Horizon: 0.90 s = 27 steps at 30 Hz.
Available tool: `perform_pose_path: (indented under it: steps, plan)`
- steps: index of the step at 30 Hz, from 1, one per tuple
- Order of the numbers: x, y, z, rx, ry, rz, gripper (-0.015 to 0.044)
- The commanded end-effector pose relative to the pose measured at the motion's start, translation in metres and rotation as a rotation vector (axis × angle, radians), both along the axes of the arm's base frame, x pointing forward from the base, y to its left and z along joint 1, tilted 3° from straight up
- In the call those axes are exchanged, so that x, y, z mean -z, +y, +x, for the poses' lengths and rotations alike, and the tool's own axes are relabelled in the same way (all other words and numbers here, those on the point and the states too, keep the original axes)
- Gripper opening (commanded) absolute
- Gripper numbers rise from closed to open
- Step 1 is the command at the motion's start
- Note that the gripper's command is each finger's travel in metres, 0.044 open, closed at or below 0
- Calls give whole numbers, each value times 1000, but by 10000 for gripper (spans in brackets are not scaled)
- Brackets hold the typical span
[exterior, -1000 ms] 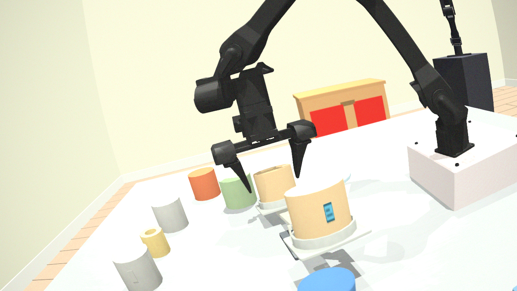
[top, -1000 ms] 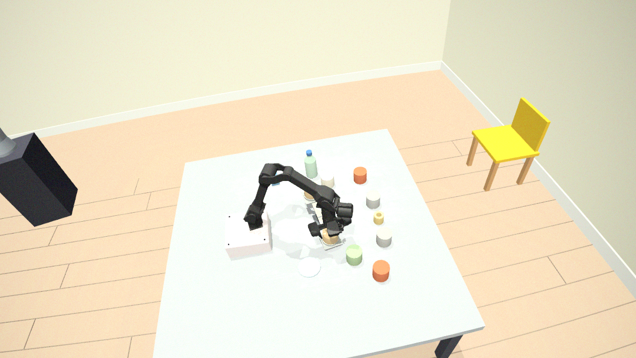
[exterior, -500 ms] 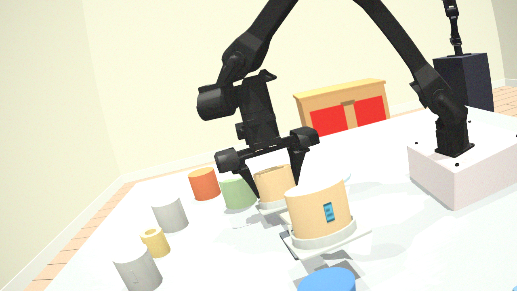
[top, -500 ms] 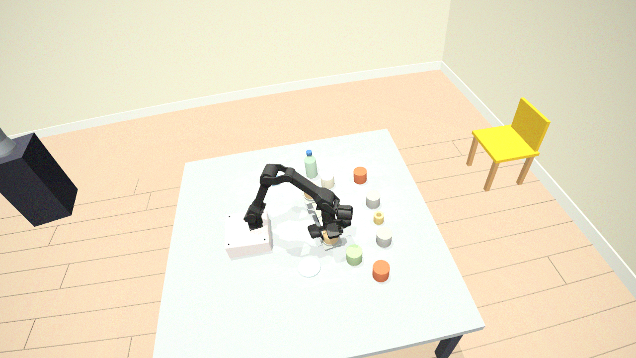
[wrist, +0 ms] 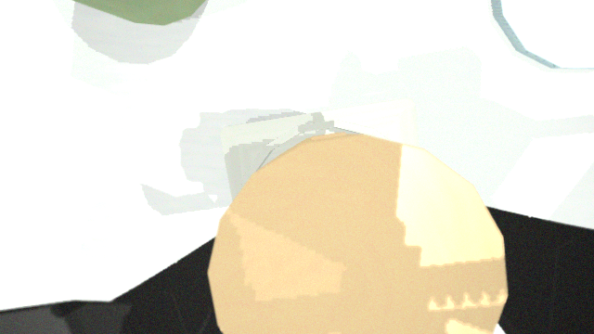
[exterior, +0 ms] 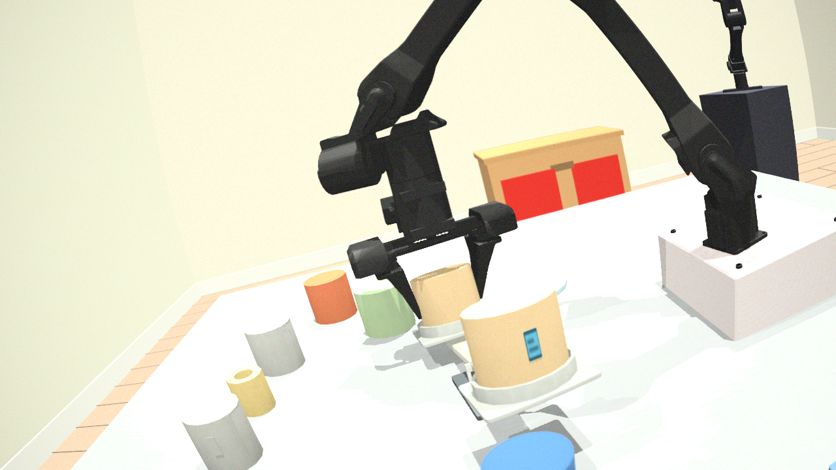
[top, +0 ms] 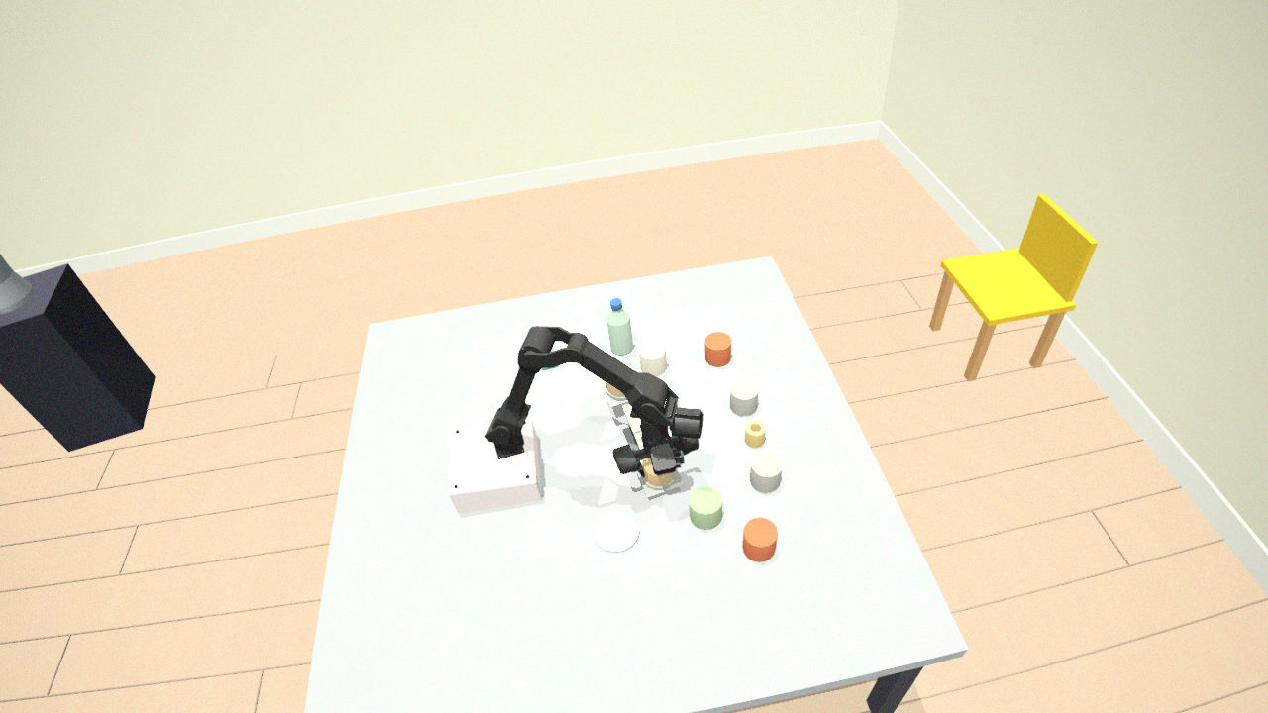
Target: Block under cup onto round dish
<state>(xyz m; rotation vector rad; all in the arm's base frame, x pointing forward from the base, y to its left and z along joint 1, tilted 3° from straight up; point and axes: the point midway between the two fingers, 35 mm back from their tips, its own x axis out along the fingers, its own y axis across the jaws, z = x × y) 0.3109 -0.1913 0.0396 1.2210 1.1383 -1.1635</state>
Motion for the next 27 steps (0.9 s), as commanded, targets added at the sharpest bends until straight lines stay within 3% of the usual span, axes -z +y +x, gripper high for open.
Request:
perform_pose_path:
  steps: [1,27]
  plan:
    - [-8,-2,2,5,-7,-8,0]
    - [-41,-3,4,5,-8,-8,0]
